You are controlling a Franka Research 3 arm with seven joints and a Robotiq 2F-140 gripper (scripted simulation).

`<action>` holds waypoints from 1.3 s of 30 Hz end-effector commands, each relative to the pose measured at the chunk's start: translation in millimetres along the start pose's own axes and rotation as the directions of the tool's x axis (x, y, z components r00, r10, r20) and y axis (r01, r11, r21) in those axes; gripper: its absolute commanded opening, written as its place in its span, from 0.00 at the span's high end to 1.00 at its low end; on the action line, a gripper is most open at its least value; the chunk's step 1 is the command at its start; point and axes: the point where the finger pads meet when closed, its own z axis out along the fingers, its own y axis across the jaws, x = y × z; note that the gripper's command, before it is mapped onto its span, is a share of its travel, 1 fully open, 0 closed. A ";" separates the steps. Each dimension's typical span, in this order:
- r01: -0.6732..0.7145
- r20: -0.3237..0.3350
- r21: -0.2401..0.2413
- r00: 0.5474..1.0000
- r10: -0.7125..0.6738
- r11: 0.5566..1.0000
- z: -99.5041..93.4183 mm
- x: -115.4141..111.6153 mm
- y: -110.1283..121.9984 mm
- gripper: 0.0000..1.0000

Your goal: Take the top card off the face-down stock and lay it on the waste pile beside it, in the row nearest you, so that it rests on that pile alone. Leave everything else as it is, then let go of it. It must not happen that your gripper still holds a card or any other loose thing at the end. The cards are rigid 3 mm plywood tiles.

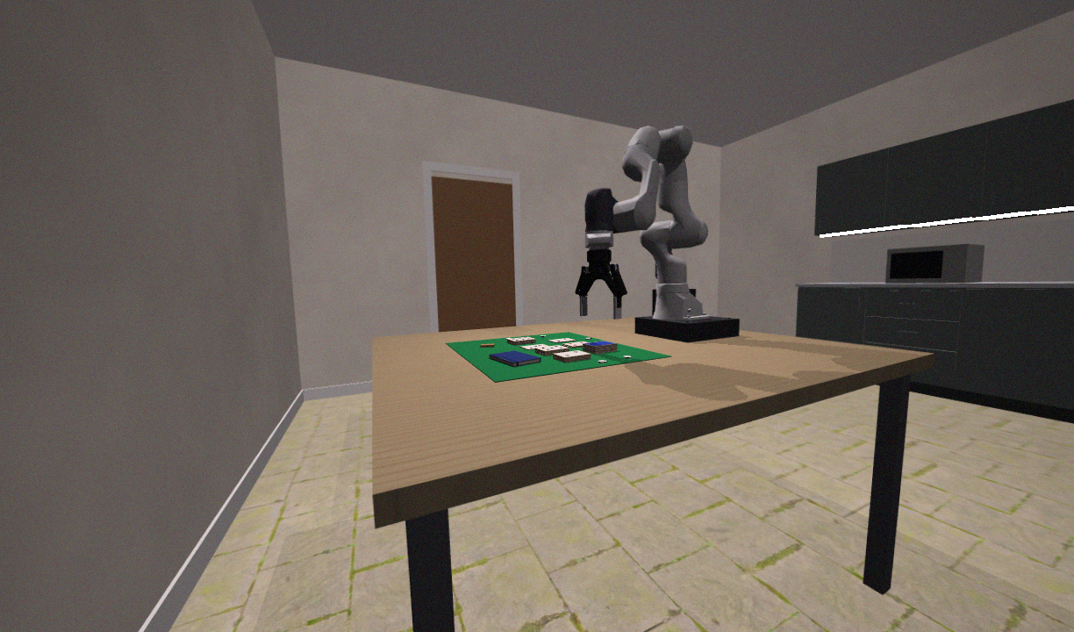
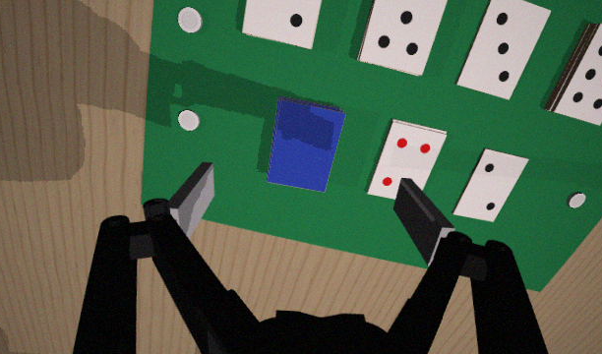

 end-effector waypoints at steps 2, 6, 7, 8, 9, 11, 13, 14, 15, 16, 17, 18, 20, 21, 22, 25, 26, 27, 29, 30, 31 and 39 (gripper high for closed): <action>-0.115 -0.006 -0.002 0.993 0.115 0.993 -0.6 1.4 0.4 0.00; -0.115 -0.006 -0.002 0.993 0.115 0.993 -0.6 1.4 0.4 0.00; -0.115 -0.006 -0.002 0.993 0.115 0.993 -0.6 1.4 0.4 0.00; -0.115 -0.006 -0.002 0.993 0.115 0.993 -0.6 1.4 0.4 0.00; -0.115 -0.006 -0.002 0.993 0.115 0.993 -0.6 1.4 0.4 0.00; -0.115 -0.006 -0.002 0.993 0.115 0.993 -0.6 1.4 0.4 0.00; -0.115 -0.006 -0.002 0.993 0.115 0.993 -0.6 1.4 0.4 0.00; -0.115 -0.006 -0.002 0.993 0.115 0.993 -0.6 1.4 0.4 0.00; -0.115 -0.006 -0.002 0.993 0.115 0.993 -0.6 1.4 0.4 0.00; -0.115 -0.006 -0.002 0.993 0.115 0.993 -0.6 1.4 0.4 0.00; -0.115 -0.006 -0.002 0.993 0.115 0.993 -0.6 1.4 0.4 0.00; -0.115 -0.006 -0.002 0.993 0.115 0.993 -0.6 1.4 0.4 0.00; -0.115 -0.006 -0.002 0.993 0.115 0.993 -0.6 1.4 0.4 0.00; -0.115 -0.006 -0.002 0.993 0.115 0.993 -0.6 1.4 0.4 0.00; -0.115 -0.006 -0.002 0.993 0.115 0.993 -0.6 1.4 0.4 0.00; -0.115 -0.006 -0.002 0.993 0.115 0.993 -0.6 1.4 0.4 0.00; -0.115 -0.006 -0.002 0.993 0.115 0.993 -0.6 1.4 0.4 0.00; -0.115 -0.006 -0.002 0.993 0.115 0.993 -0.6 1.4 0.4 0.00; -0.115 -0.006 -0.002 0.993 0.115 0.993 -0.6 1.4 0.4 0.00; -0.115 -0.006 -0.002 0.993 0.115 0.993 -0.6 1.4 0.4 0.00; -0.115 -0.006 -0.002 0.993 0.115 0.993 -0.6 1.4 0.4 0.00; -0.115 -0.006 -0.002 0.993 0.115 0.993 -0.3 1.4 0.4 0.50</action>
